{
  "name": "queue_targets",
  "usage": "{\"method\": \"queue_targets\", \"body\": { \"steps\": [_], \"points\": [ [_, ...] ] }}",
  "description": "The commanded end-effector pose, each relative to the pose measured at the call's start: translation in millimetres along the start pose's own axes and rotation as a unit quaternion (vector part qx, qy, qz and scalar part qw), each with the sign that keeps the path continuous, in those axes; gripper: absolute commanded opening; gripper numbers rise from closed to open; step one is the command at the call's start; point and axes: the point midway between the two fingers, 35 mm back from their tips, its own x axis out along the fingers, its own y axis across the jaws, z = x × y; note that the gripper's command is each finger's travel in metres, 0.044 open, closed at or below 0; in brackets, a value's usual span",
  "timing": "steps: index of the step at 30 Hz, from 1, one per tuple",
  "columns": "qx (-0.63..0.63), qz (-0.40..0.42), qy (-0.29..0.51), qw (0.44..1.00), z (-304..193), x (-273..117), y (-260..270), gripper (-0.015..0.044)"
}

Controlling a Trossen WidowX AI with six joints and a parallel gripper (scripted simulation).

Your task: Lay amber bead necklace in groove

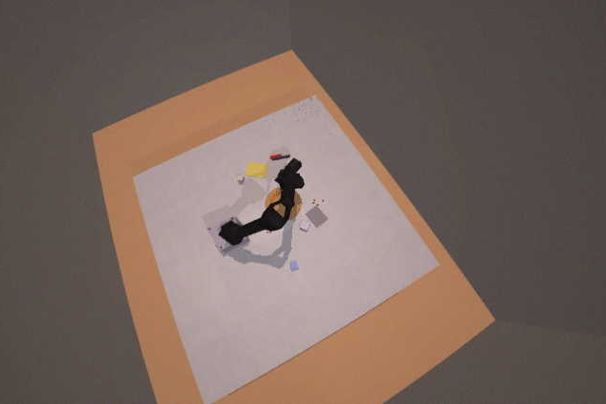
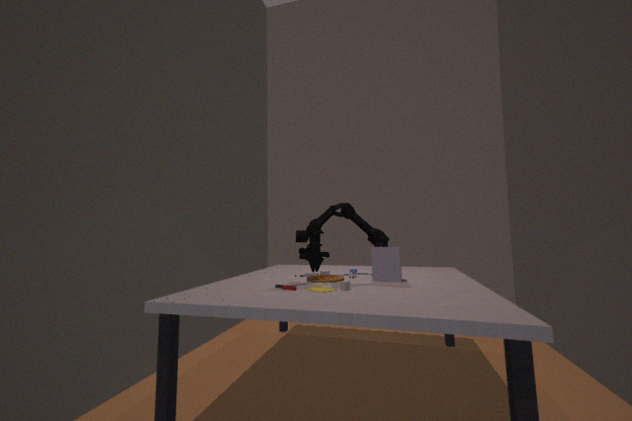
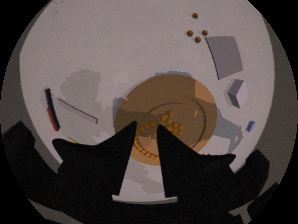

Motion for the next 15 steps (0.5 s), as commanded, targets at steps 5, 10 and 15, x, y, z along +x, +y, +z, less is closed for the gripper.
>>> {"method": "queue_targets", "body": {
  "steps": [5, 10, 15],
  "points": [
    [0.418, -0.007, 0.007, 0.909, -30.8, -10.2, 10.9, 0.012],
    [0.418, -0.007, 0.007, 0.909, -30.8, -10.2, 10.9, 0.012],
    [0.418, -0.007, 0.007, 0.909, -30.8, -10.2, 10.9, 0.012]
  ]
}}
